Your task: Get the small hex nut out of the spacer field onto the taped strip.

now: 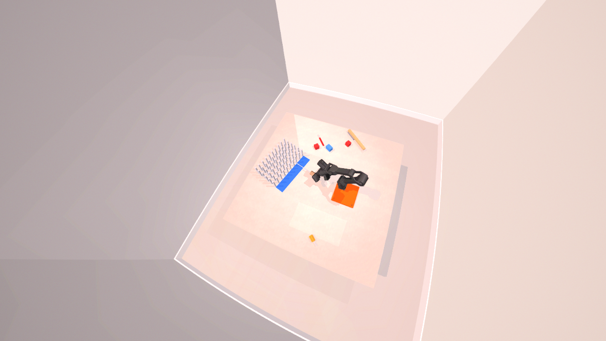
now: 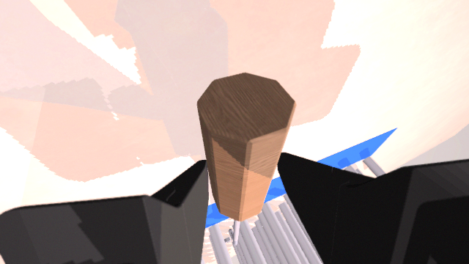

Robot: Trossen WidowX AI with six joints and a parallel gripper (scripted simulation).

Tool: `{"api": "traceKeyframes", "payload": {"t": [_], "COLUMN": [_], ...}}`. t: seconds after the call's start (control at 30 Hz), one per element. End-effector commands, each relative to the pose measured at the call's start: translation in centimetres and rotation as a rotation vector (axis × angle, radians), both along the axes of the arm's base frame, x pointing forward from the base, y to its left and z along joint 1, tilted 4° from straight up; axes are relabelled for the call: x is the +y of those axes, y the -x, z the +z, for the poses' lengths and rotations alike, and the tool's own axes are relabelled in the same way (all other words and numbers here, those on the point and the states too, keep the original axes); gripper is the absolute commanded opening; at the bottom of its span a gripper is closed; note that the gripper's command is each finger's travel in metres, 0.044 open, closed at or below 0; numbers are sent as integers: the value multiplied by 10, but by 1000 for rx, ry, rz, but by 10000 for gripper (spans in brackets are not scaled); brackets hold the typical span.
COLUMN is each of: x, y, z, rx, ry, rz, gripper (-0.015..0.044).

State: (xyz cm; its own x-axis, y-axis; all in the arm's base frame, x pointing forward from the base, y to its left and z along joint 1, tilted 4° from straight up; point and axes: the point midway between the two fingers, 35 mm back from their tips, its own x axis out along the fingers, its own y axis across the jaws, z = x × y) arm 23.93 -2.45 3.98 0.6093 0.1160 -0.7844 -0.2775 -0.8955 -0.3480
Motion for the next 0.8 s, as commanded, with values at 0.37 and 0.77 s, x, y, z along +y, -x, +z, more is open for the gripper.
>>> {"api": "traceKeyframes", "payload": {"t": [0.37,0.77], "x": [-3,-5], "y": [-9,-14], "z": [2,2], "rx": [-3,-4], "ry": [1,2], "rz": [-4,-4], "gripper": [0,0]}}
